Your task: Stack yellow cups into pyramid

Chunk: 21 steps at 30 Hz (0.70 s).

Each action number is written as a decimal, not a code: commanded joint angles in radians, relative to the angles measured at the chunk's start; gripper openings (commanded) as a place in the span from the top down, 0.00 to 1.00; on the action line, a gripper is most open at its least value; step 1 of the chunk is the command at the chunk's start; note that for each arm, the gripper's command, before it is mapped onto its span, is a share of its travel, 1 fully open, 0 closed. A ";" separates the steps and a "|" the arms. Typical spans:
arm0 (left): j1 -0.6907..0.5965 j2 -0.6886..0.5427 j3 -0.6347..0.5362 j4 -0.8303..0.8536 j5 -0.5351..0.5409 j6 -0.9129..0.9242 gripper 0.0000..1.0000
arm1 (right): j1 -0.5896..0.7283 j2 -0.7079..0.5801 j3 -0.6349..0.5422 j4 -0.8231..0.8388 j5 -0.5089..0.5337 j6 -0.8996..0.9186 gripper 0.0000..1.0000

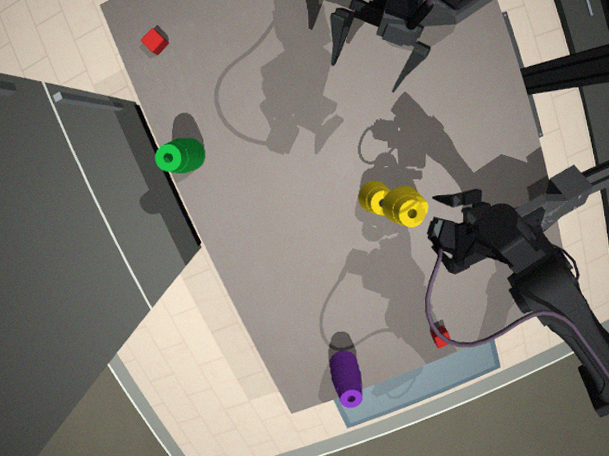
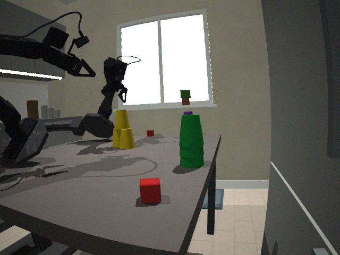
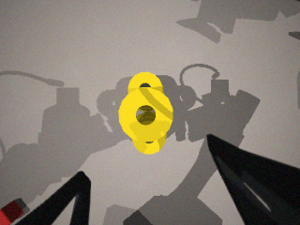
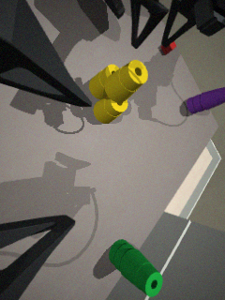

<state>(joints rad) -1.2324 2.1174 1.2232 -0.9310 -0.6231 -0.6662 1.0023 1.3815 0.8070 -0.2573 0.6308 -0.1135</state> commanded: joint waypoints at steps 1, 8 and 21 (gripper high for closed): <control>-0.022 -0.034 -0.023 0.025 -0.034 -0.045 0.00 | -0.119 -0.031 0.063 -0.072 -0.109 -0.125 0.00; -0.027 -0.040 -0.031 0.021 -0.036 -0.048 0.00 | -0.457 -0.097 0.186 -0.146 -0.235 -0.314 0.00; -0.028 -0.041 -0.033 0.021 -0.036 -0.046 0.00 | -1.017 -0.188 0.383 -0.260 -0.422 -0.575 0.00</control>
<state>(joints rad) -1.2407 2.1078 1.2037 -0.9215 -0.6392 -0.7059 0.0612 1.2396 1.1336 -0.4603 0.2871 -0.5930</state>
